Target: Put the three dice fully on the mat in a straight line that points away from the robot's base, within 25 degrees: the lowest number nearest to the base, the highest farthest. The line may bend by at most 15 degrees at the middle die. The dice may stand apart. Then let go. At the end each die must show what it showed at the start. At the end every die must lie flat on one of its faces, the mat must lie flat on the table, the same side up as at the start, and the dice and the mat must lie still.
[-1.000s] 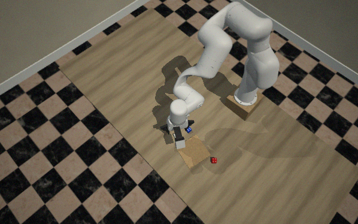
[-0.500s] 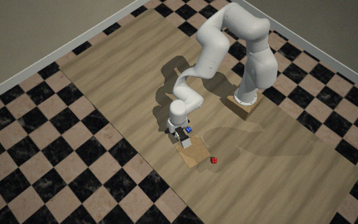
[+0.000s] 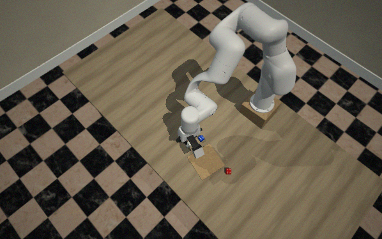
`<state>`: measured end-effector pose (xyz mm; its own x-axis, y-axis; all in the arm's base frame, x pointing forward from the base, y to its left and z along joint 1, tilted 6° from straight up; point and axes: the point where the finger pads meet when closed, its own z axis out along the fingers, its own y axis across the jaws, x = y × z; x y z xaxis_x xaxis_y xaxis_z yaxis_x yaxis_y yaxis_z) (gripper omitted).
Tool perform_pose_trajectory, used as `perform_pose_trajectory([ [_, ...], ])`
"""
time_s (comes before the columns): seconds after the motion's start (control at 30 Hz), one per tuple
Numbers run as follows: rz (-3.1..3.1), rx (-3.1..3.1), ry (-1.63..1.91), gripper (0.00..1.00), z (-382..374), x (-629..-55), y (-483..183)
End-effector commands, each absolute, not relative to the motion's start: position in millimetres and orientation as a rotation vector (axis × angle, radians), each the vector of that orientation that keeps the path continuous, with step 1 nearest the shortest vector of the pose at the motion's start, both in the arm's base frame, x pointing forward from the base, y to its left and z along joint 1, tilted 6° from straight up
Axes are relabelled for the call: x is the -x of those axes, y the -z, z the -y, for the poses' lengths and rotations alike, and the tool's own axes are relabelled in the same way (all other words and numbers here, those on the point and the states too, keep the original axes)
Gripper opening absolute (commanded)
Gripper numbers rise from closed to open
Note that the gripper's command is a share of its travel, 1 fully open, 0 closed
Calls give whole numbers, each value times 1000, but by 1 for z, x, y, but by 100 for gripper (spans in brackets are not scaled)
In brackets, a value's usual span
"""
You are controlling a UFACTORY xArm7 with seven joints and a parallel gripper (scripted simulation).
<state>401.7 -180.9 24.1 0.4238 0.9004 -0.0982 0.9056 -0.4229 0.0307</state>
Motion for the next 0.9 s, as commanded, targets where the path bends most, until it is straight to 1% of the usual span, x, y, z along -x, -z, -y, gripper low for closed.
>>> perform_pose_trajectory([
  [0.0, -1641, -2580, 98, 42, 181, -403, -26],
  [0.87, -1661, -2568, 100, 42, 182, -403, -22],
])
